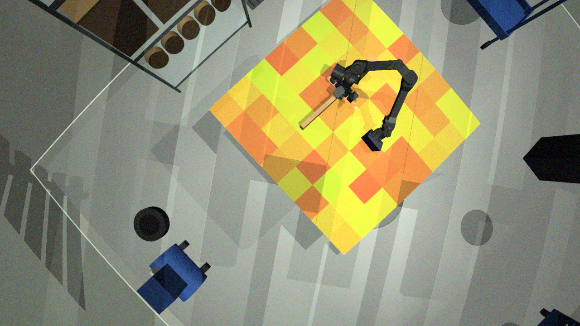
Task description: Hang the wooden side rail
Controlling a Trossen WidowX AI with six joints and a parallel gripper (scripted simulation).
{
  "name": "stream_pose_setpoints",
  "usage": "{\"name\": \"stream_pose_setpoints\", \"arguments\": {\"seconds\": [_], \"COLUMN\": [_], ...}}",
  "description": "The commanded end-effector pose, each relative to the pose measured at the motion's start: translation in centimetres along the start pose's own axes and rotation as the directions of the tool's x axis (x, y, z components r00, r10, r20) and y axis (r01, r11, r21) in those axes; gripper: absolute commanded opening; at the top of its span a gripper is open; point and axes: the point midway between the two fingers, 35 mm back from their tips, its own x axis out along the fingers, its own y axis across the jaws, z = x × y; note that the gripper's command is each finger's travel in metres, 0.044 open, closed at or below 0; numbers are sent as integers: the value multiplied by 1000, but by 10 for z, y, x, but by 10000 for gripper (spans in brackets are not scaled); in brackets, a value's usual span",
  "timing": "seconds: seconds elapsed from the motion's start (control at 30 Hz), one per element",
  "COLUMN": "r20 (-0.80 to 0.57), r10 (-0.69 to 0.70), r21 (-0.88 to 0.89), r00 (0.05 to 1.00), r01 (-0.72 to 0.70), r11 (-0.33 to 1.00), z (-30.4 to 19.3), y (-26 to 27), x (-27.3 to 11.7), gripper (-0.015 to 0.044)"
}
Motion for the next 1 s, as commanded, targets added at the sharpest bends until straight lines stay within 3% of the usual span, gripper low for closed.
{"name": "stream_pose_setpoints", "arguments": {"seconds": [0.0,0.97], "r20": [0,0], "r10": [-7,-7], "r21": [-6,-6], "r00": [1000,1000], "r01": [7,7], "r11": [1000,1000], "z": [2,2], "y": [0,0], "x": [-4,-9], "gripper": [0,0]}}
